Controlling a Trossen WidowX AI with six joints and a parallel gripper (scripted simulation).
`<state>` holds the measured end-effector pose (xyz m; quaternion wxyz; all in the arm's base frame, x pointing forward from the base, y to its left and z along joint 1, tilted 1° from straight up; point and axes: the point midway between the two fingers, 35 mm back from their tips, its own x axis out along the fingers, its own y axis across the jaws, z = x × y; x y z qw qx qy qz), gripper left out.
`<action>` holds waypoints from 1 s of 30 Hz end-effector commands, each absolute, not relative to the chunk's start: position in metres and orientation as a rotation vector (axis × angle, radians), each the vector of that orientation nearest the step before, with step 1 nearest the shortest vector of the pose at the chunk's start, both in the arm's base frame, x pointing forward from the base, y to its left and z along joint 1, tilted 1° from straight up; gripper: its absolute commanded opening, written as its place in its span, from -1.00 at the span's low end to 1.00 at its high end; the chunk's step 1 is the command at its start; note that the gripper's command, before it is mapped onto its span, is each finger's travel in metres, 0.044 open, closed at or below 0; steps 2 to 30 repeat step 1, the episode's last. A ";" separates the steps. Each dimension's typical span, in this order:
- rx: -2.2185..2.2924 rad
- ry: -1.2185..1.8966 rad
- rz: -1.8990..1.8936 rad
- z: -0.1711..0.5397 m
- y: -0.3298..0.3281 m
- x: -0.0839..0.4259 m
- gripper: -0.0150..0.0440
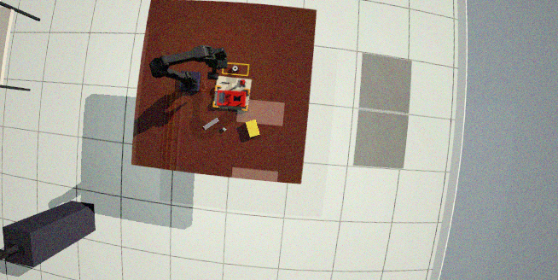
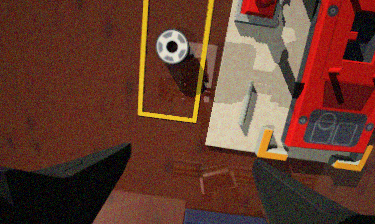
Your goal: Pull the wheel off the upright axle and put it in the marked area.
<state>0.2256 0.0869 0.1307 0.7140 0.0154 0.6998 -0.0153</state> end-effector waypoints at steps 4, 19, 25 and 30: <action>0.040 1.551 -0.037 0.131 0.087 0.225 1.00; 0.040 1.551 -0.037 0.131 0.087 0.225 1.00; 0.040 1.551 -0.037 0.131 0.087 0.225 1.00; 0.040 1.551 -0.037 0.131 0.087 0.225 1.00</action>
